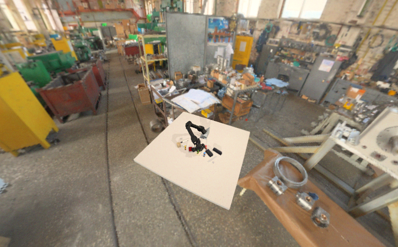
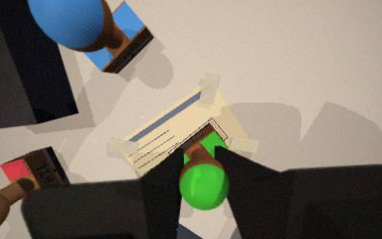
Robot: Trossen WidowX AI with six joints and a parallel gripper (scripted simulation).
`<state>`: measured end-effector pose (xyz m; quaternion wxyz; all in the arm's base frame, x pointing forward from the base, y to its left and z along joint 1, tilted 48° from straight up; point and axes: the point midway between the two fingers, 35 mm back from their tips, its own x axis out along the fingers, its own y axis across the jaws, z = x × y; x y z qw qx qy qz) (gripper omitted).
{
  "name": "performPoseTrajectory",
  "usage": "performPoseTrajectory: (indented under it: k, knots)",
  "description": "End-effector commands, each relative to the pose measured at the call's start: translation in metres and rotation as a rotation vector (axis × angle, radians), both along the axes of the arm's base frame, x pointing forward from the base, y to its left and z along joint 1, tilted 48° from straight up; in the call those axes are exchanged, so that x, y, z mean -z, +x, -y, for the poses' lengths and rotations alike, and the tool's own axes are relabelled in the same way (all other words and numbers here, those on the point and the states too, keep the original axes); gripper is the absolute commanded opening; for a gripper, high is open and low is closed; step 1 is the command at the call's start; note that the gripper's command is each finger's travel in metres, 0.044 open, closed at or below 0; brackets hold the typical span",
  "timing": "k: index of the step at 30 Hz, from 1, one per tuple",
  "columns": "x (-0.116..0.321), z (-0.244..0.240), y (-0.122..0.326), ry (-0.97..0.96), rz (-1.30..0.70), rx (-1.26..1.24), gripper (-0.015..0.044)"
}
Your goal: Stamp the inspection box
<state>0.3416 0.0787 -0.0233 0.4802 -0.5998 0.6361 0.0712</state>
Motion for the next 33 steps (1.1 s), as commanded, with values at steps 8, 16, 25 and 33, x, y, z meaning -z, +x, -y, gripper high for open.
performPoseTrajectory:
  k: [8, 16, 25, 33]
  knots:
    - [0.0008, 0.0028, 0.0008, -0.004, 0.001, 0.003, 0.0000]
    - [-0.0017, 0.0000, 0.0001, -0.004, 0.001, 0.003, 0.0000]
    - [-0.0047, -0.0032, -0.0007, -0.004, 0.001, 0.003, 0.0000]
    - [-0.0073, -0.0061, -0.0013, -0.004, 0.000, 0.003, 0.0000]
